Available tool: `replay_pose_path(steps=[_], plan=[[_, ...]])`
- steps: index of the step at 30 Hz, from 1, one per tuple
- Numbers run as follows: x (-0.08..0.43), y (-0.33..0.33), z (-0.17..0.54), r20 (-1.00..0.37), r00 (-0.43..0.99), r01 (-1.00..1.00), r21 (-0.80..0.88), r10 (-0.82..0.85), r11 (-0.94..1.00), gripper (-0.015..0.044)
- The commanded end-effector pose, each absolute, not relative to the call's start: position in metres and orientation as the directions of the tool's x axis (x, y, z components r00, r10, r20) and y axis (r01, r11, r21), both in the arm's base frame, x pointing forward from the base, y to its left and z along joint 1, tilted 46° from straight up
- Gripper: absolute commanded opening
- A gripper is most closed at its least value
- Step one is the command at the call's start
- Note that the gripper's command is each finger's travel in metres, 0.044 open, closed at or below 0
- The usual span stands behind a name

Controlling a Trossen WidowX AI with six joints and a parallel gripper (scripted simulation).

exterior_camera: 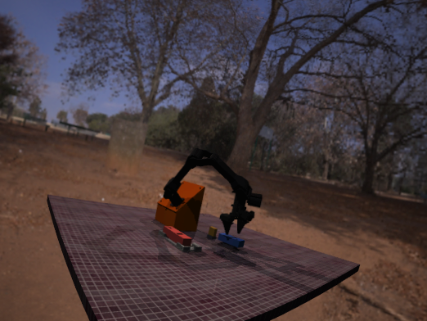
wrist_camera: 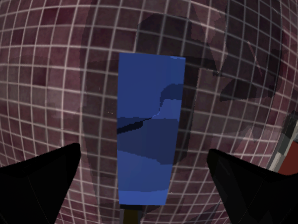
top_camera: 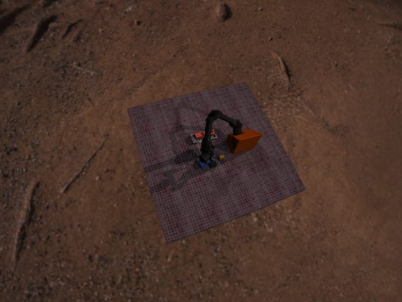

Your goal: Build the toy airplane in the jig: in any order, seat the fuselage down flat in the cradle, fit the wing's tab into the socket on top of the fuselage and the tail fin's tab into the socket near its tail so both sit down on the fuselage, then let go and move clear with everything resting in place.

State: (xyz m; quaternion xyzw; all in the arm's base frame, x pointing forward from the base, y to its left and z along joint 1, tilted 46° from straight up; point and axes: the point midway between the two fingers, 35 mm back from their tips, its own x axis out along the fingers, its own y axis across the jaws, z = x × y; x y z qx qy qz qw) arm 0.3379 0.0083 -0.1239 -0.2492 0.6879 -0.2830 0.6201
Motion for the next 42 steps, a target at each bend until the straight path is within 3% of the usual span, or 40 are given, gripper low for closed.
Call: replay_pose_path(steps=[1,23,33,40,42], plan=[[0.336,0.001,-0.130,-0.709,-0.110,0.004,-0.701,-0.697,0.713,0.0440],[0.332,-0.022,-0.153,-0.707,-0.110,0.004,-0.703,-0.698,0.711,0.0440],[0.332,-0.022,-0.153,-0.707,-0.110,0.004,-0.703,-0.698,0.711,0.0177],[0.332,-0.022,-0.153,-0.707,-0.110,0.004,-0.703,-0.698,0.711,0.0131],[0.332,-0.022,-0.153,-0.707,-0.110,0.004,-0.703,-0.698,0.711,0.0078]])
